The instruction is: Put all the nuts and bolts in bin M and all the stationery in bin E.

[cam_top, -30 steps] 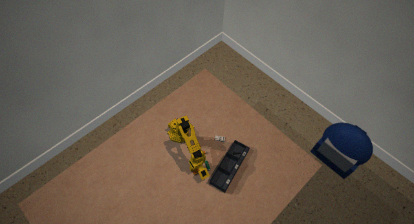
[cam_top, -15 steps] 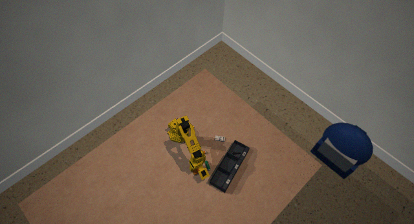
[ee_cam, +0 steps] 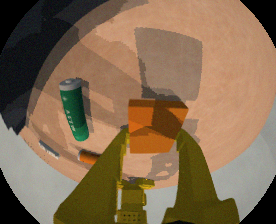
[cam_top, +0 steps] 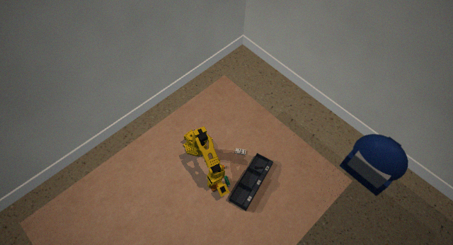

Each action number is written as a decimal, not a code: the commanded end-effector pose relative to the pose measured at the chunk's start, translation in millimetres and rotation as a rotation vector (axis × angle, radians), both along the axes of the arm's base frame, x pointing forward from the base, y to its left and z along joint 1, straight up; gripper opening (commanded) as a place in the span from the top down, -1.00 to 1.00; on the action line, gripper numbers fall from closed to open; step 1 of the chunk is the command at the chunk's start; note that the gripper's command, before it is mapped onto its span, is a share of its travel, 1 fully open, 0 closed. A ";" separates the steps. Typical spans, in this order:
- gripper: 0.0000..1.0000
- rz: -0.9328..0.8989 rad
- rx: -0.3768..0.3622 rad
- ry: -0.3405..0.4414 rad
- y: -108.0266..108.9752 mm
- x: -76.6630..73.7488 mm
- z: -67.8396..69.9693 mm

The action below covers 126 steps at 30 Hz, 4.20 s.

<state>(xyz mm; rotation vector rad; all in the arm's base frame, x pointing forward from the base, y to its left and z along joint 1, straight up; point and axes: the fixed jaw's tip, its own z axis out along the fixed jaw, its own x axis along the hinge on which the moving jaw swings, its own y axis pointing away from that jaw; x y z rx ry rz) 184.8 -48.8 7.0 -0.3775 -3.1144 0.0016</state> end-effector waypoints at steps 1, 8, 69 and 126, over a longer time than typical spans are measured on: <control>1.00 -0.002 -0.005 -0.022 -2.1 2.5 2.3; 1.00 -0.002 -0.005 -0.022 -2.5 2.8 4.9; 1.00 0.043 -0.020 -0.086 7.4 30.9 66.1; 1.00 0.125 -0.034 -0.219 30.6 84.7 83.6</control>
